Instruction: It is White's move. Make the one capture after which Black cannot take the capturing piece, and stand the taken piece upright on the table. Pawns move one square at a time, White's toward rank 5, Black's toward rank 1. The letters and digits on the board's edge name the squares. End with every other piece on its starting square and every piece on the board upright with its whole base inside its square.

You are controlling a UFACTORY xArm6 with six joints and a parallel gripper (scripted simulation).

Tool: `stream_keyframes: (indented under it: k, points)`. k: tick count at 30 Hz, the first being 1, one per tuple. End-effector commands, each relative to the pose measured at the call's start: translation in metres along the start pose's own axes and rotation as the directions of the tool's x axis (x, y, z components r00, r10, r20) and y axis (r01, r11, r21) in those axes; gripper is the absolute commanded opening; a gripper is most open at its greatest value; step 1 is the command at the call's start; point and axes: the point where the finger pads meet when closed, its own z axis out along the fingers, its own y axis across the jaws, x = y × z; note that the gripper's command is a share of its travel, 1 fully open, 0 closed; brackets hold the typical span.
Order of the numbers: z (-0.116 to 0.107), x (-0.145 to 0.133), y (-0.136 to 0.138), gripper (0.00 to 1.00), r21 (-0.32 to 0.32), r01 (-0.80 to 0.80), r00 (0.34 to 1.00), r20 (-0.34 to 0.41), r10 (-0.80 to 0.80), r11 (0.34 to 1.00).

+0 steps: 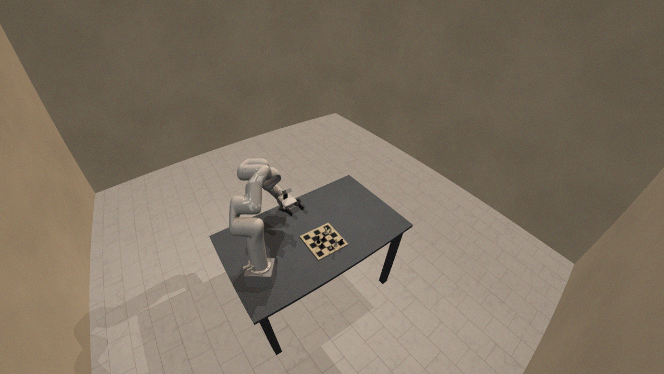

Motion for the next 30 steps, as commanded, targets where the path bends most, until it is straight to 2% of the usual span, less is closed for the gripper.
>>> stream_keyframes:
  k: [1,2,8,30]
  points:
    - [0.014,-0.023,-0.033,1.00,-0.084,-0.045,0.998,0.029,0.047,0.995]
    - [0.023,-0.031,-0.044,1.00,-0.112,-0.062,0.997,0.041,0.067,0.992]
    - [0.042,-0.049,-0.066,1.00,-0.168,-0.098,0.992,0.062,0.110,0.981]
    - [0.043,-0.050,-0.068,1.00,-0.171,-0.100,0.992,0.063,0.112,0.980]
